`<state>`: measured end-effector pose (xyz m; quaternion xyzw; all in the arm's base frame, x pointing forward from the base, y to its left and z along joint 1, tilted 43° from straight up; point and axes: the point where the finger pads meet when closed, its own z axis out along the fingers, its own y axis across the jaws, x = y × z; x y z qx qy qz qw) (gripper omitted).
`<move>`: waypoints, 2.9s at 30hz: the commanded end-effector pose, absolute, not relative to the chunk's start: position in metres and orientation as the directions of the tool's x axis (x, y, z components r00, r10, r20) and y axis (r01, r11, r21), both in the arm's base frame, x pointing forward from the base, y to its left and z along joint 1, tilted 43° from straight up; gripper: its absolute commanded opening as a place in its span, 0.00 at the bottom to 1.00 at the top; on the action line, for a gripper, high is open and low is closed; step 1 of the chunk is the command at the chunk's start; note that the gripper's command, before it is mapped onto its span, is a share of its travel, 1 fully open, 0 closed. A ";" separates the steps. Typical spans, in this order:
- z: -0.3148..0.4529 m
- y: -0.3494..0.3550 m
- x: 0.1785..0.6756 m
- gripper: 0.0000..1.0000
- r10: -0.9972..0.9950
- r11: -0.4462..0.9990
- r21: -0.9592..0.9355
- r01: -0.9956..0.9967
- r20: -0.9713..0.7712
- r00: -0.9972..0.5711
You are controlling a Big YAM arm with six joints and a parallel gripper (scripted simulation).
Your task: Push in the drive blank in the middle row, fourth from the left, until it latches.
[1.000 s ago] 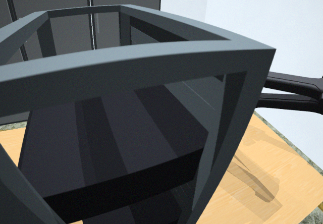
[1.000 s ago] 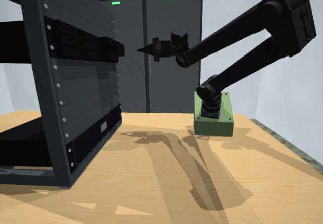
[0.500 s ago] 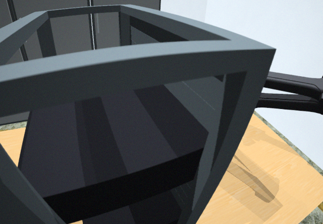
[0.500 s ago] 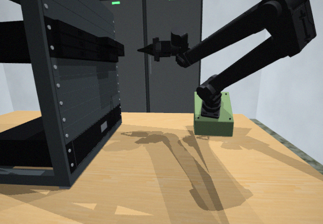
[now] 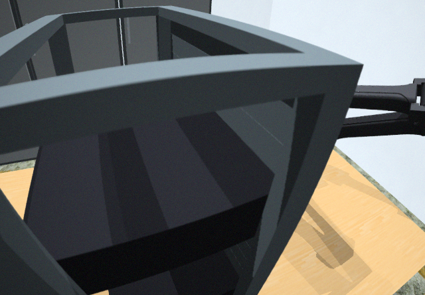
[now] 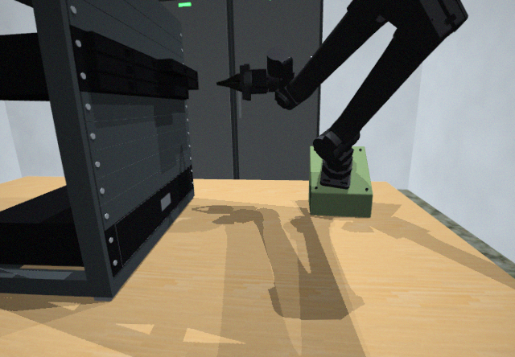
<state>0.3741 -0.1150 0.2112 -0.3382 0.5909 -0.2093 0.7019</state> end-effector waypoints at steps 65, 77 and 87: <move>0.231 -0.095 0.472 0.00 -0.709 0.662 -0.744 -0.090 -0.660 0.248; 0.231 -0.094 0.473 0.00 -0.707 0.663 -0.743 -0.091 -0.662 0.249; 0.233 -0.089 0.490 0.00 -0.709 0.662 -0.744 -0.091 -0.660 0.248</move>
